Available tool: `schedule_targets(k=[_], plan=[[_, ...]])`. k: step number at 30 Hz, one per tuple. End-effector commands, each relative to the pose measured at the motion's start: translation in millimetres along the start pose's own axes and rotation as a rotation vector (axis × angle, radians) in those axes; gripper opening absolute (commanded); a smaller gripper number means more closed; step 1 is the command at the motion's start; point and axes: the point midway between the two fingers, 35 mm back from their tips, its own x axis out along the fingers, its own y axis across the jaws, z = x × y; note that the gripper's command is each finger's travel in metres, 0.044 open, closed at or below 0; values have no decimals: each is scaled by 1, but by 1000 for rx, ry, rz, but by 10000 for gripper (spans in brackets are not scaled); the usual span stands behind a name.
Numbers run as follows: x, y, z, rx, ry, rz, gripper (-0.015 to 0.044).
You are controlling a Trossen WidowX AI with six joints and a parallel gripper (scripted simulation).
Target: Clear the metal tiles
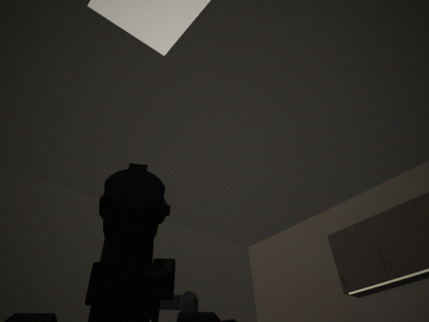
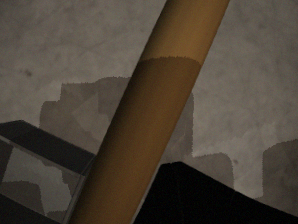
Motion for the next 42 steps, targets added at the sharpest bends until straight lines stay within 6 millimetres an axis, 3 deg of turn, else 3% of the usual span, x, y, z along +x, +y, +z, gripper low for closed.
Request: schedule_targets(k=[1, 42], plan=[[2, 4, 3, 1, -3, -1, 0], [7, 39, 21, 2, -37, 8, 0]])
